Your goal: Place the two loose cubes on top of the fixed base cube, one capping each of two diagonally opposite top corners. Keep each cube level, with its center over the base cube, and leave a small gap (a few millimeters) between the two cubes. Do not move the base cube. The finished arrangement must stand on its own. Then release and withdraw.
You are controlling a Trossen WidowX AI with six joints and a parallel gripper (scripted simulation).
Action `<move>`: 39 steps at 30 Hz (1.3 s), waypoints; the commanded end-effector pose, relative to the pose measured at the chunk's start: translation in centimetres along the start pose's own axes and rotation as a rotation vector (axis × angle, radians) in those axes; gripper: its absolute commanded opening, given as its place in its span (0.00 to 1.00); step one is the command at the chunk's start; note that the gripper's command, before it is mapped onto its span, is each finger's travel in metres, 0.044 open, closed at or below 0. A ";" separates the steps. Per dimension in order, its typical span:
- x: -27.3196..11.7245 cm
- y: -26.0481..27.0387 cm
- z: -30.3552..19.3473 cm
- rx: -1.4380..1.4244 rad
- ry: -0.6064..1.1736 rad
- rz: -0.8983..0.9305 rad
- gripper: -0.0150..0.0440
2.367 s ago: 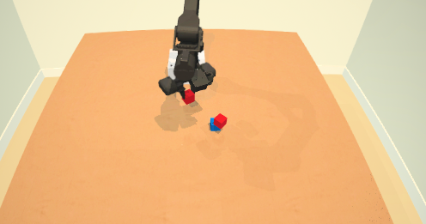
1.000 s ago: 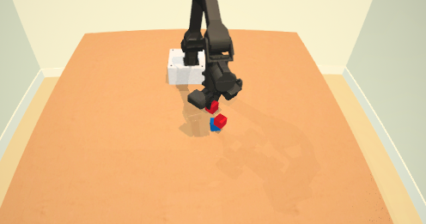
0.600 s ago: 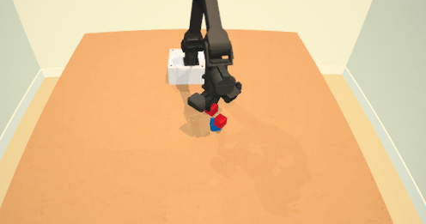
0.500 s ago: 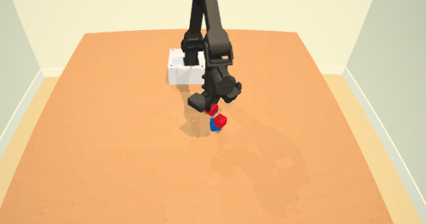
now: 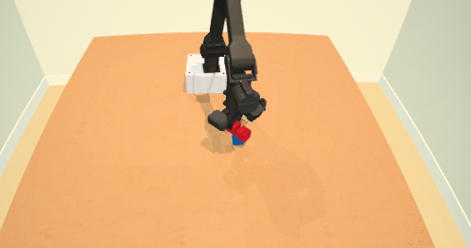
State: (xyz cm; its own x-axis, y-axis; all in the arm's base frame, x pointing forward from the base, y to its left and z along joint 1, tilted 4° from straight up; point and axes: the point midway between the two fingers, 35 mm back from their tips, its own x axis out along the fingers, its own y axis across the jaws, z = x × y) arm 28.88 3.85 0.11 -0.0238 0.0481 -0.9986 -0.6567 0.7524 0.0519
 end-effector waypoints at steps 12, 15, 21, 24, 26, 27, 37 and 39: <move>0.5 0.1 0.0 0.003 -0.004 0.003 0.43; 0.5 0.1 0.0 0.003 -0.004 0.003 0.43; 0.5 0.1 0.0 0.003 -0.004 0.003 0.43; 0.5 0.1 0.0 0.003 -0.004 0.003 0.48; 0.5 0.1 0.0 0.003 -0.004 0.003 0.57; 0.5 0.1 0.0 0.003 -0.004 0.003 0.60; -0.6 0.0 0.0 0.000 -0.001 0.000 0.60; -0.9 0.0 0.0 0.000 -0.001 0.000 0.60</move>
State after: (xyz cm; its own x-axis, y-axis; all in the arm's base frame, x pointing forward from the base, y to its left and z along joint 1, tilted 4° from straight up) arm 28.71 3.82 0.32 -0.0284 0.0478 -0.9985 -0.6554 0.7533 0.0547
